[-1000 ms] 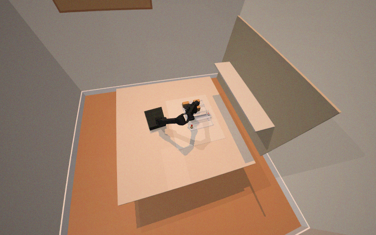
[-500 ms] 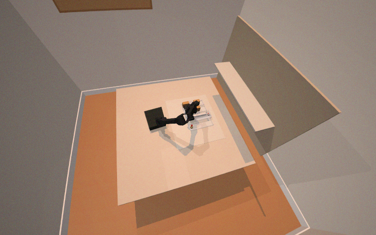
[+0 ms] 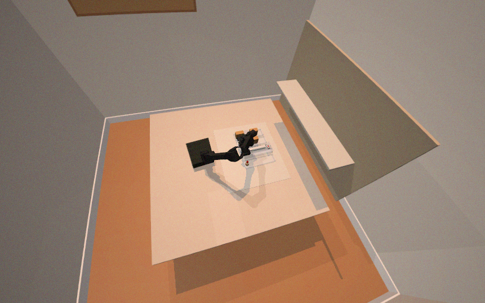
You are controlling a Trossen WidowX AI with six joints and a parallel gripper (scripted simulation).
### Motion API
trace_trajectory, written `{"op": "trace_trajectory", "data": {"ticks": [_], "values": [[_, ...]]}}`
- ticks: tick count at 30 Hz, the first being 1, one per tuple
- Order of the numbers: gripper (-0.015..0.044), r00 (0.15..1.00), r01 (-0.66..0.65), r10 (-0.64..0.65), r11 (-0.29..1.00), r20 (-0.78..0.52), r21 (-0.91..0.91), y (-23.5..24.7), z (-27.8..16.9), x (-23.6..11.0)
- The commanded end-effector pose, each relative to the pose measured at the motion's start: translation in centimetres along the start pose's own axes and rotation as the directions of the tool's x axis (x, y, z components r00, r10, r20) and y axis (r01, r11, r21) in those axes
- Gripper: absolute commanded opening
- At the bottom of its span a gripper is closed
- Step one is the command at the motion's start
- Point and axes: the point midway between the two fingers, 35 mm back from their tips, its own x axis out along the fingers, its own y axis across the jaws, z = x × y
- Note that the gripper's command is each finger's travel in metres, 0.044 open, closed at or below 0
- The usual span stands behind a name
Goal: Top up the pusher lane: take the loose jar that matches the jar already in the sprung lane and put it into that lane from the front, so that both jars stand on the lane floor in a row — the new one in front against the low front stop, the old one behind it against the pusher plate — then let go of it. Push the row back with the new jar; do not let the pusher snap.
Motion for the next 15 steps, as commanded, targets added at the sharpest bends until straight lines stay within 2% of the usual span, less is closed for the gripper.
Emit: {"op": "trace_trajectory", "data": {"ticks": [1, 15], "values": [[0.0, 1.0, 0.006, -0.006, 1.0, 0.006, 0.009, -0.08, 0.05, 0.04], [0.0, 1.0, 0.006, -0.006, 1.0, 0.006, 0.008, 0.02, -0.18, 0.0]]}}
